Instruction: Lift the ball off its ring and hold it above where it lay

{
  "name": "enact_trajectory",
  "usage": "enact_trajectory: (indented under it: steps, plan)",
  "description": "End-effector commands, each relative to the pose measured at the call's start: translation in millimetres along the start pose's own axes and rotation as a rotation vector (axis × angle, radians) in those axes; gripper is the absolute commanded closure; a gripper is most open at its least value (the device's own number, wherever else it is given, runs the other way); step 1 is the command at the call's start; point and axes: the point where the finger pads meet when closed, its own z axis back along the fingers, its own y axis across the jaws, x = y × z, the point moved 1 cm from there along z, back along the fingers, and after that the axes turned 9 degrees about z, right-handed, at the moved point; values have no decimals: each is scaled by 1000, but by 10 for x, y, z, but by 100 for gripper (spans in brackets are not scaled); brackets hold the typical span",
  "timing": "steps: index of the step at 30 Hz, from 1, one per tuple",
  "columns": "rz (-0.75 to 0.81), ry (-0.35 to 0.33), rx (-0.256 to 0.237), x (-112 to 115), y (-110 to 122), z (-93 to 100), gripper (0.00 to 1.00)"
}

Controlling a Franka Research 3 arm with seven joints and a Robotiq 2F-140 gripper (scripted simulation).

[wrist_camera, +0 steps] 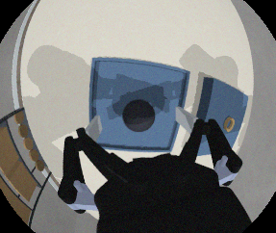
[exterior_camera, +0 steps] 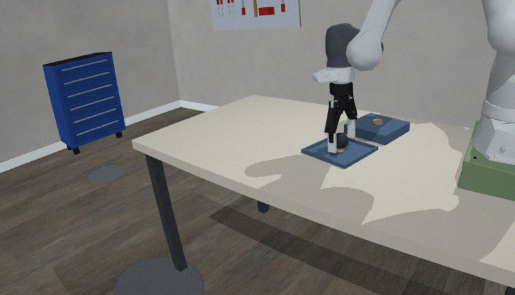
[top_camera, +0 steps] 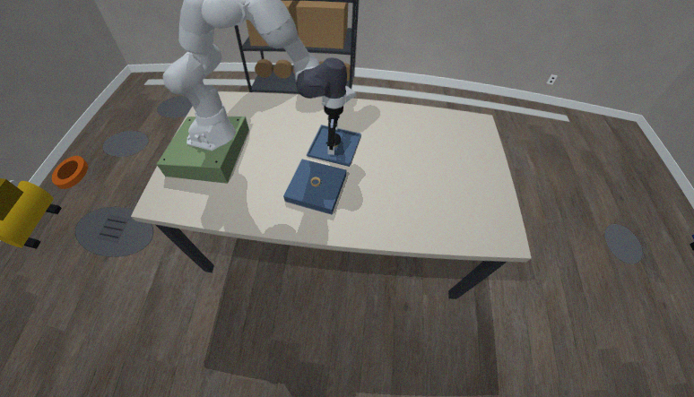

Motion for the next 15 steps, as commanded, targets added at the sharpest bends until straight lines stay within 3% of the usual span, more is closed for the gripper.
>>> enact_trajectory:
  steps: [1,4,5,15]
  plan:
    - [-23,20,4,-70,6,13,0]
    - [-23,20,4,-70,6,13,0]
    - [-23,20,4,-70,6,13,100]
    - [-23,20,4,-70,6,13,100]
